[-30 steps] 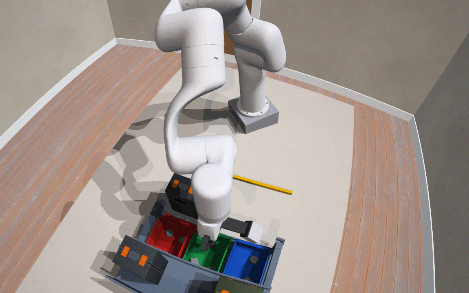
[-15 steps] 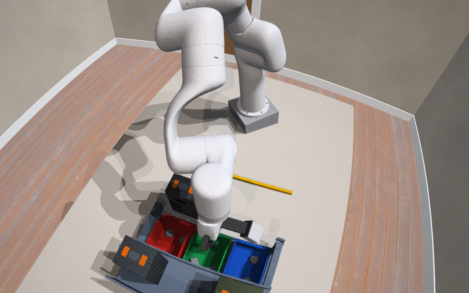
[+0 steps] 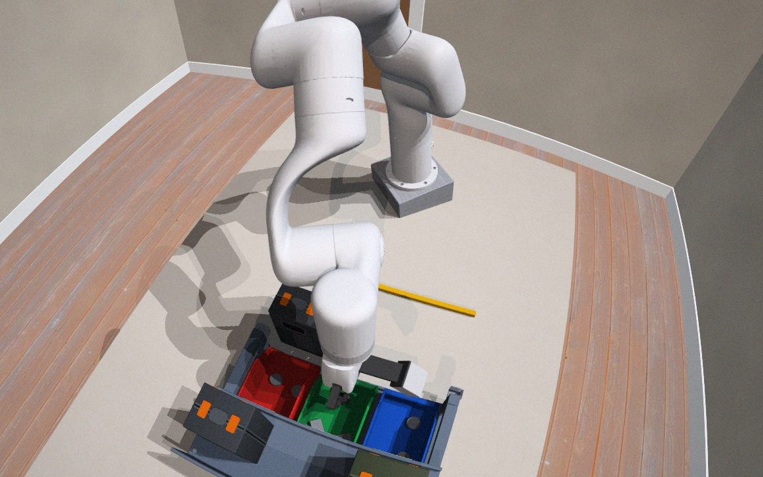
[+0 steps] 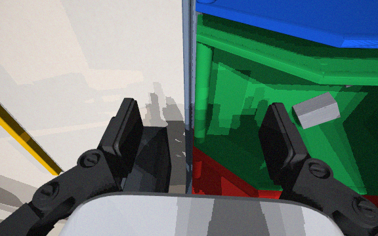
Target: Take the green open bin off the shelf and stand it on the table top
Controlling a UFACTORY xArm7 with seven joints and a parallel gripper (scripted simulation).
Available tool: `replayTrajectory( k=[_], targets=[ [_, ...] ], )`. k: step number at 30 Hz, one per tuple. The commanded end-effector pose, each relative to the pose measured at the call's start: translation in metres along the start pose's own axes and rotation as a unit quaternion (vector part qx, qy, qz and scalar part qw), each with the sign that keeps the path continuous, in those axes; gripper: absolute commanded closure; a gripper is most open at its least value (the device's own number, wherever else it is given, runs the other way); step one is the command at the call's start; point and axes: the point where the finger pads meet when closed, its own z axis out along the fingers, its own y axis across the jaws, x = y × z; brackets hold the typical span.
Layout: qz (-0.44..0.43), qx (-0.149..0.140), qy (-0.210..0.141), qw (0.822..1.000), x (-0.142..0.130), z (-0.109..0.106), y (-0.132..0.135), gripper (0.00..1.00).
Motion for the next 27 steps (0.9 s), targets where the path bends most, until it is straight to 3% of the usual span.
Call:
replayTrajectory(
  k=[1, 27],
  targets=[
    [0.0, -0.002, 0.0, 1.0, 0.0003, 0.001, 0.0018, 0.0],
    [0.0, -0.002, 0.0, 1.0, 0.0004, 0.0109, 0.0019, 0.0]
  ],
)
